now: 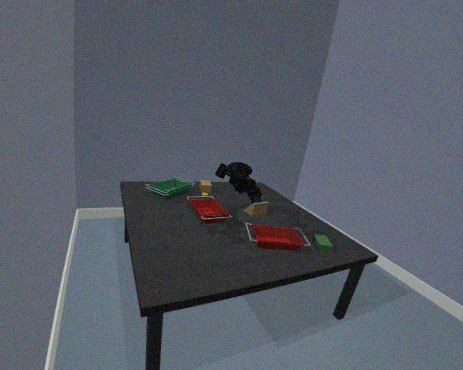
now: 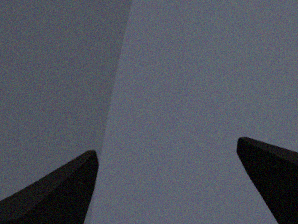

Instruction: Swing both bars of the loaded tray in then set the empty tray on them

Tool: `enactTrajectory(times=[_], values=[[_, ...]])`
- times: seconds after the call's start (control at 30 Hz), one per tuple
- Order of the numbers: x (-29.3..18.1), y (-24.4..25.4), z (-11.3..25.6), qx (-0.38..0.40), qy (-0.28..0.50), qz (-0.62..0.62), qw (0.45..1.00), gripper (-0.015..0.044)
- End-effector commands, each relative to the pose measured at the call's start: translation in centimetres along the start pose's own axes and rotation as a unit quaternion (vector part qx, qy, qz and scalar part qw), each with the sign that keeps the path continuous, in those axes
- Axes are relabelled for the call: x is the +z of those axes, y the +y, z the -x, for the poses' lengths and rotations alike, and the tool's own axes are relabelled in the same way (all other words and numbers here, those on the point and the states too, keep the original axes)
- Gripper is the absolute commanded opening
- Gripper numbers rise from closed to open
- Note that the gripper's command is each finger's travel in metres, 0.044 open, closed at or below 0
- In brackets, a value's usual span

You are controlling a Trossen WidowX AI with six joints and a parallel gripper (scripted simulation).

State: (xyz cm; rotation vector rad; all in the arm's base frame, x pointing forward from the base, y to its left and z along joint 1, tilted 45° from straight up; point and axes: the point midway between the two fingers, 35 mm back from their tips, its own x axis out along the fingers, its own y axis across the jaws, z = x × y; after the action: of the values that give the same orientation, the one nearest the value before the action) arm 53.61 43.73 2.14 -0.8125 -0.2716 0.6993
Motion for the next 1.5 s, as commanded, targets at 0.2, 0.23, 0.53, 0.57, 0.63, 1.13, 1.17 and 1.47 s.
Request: enactTrajectory(times=[0.2,0.23,0.53,0.57,0.63,1.13,1.17,1.47], values=[[0.0,0.0,0.0,0.0,0.0,0.0,1.0,0.0216],[-0.2,0.1,0.0,0.002,0.005,-0.005,1.0,0.019],[-10.5,1.6,3.7,0.055,0.307,-0.228,0.922,0.0081],[-11.5,1.7,4.7,0.053,0.343,-0.248,0.904,0.0081],[-13.4,1.7,6.9,0.042,0.414,-0.283,0.864,0.0081],[-17.4,-2.4,24.4,-0.132,0.745,-0.328,0.566,0.0081],[-17.2,-2.9,25.5,-0.145,0.758,-0.322,0.549,0.0081],[-15.2,-7.1,32.2,-0.236,0.823,-0.26,0.446,0.0081]])
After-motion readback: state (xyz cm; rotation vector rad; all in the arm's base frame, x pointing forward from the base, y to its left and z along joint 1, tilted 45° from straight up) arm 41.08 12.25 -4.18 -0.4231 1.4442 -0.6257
